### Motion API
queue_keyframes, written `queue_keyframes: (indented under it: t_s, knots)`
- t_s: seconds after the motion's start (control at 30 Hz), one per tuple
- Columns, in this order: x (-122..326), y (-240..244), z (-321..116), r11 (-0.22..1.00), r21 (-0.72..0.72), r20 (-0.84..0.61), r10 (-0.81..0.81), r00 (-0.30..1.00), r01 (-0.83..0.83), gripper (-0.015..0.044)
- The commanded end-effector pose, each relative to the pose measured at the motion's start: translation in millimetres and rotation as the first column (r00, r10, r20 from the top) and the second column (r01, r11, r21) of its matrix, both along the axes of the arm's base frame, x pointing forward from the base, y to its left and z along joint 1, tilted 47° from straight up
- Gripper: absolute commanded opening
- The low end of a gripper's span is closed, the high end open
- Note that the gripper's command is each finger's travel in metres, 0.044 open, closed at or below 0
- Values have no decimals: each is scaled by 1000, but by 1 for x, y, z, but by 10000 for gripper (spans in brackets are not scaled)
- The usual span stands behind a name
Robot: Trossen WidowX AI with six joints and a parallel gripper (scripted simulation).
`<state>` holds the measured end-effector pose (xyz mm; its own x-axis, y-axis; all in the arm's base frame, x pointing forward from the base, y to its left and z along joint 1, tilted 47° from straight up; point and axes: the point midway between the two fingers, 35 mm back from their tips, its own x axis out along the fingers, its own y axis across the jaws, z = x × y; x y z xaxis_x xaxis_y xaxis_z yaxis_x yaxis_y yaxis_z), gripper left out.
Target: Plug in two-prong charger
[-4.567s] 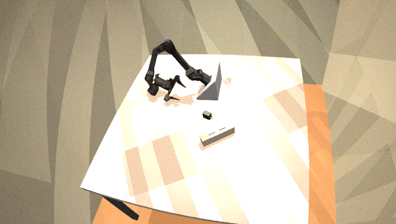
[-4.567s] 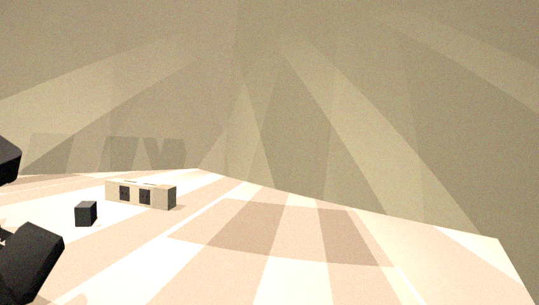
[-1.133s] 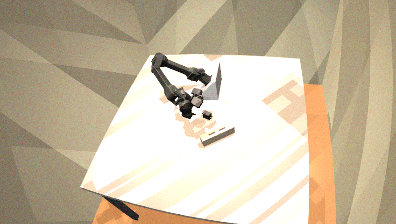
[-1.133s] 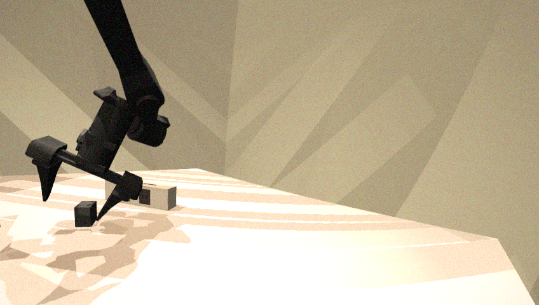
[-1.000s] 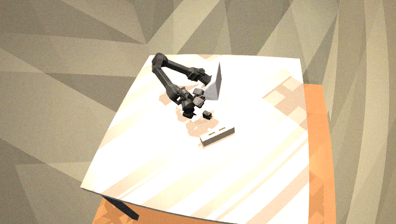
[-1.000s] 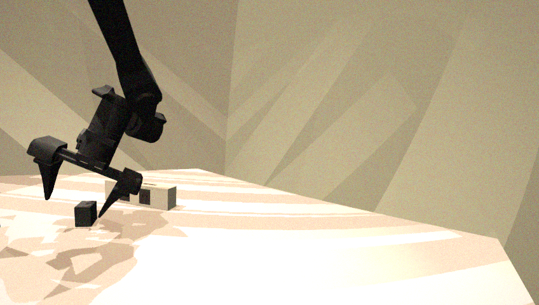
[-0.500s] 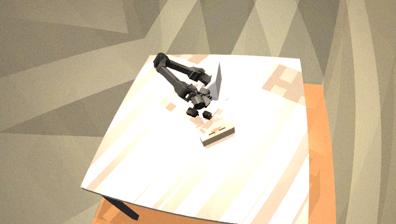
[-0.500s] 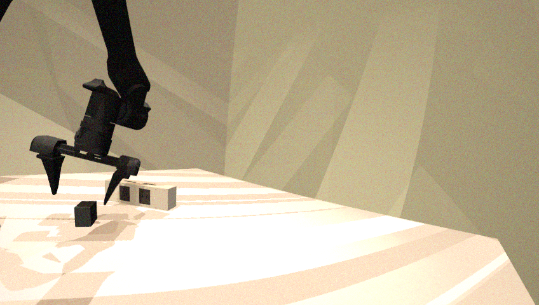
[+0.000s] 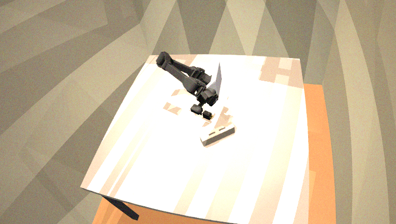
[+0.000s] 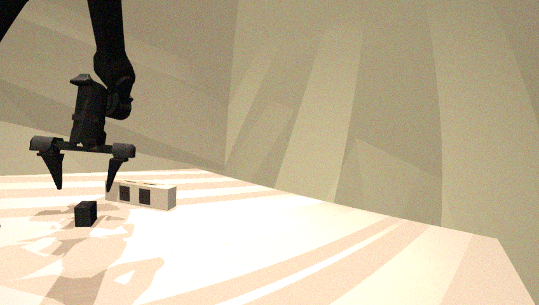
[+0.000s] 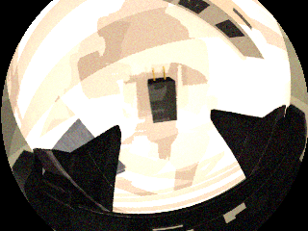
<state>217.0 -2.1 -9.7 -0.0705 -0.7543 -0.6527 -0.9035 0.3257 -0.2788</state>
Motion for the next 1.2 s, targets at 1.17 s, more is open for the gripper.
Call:
queue_keyframes:
  t_s: [1.17]
  knots:
    - [2, -29, -34, 999, -27, 30, 22, 999, -21, 440]
